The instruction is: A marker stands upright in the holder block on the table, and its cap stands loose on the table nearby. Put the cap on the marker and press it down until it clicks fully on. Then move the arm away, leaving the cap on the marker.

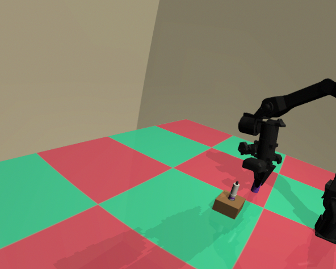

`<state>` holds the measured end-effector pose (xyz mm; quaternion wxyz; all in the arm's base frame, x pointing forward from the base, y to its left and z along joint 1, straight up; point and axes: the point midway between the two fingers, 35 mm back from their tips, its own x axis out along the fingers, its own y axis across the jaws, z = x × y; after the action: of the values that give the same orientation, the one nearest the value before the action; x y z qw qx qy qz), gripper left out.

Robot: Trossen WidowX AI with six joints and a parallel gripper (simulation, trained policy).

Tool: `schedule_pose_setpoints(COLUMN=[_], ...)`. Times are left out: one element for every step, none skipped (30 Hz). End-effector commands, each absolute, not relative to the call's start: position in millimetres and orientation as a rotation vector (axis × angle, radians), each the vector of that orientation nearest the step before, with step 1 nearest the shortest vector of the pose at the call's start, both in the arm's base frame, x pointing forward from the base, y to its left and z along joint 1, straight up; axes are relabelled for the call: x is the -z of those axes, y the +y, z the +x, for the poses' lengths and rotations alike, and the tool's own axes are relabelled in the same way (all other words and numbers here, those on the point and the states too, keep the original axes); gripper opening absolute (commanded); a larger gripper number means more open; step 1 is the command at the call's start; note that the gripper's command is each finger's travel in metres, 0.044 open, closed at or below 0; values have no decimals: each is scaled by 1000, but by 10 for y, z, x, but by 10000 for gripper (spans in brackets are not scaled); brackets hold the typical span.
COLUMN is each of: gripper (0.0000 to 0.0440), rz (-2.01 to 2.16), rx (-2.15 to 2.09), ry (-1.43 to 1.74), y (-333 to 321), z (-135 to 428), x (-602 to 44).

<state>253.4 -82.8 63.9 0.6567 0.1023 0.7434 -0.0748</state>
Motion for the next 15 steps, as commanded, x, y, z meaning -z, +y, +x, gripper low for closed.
schedule_pose_setpoints(gripper=[53, 46, 40, 34, 29, 25, 21, 17, 15, 14, 14, 14, 14, 13, 13], rz=[205, 197, 190, 182, 175, 169, 162, 156, 150, 144, 139, 134, 129, 125, 121], rx=[166, 164, 162, 160, 158, 155, 152, 149, 146, 143, 140, 137, 134, 130, 127], ry=[1667, 1660, 1654, 1648, 1643, 1638, 1633, 1628, 1623, 1618, 1613, 1608, 1604, 1600, 1597], y=[-837, -838, -837, -835, -830, -824, -817, -808, -797, -785, -770, -754, -734, -711, -684], z=[2560, 2574, 2587, 2598, 2609, 2620, 2631, 2643, 2656, 2668, 2681, 2693, 2706, 2719, 2732], x=[-717, -750, -783, -816, -848, -881, -914, -948, -984, -1020, -1055, -1089, -1121, -1151, -1179])
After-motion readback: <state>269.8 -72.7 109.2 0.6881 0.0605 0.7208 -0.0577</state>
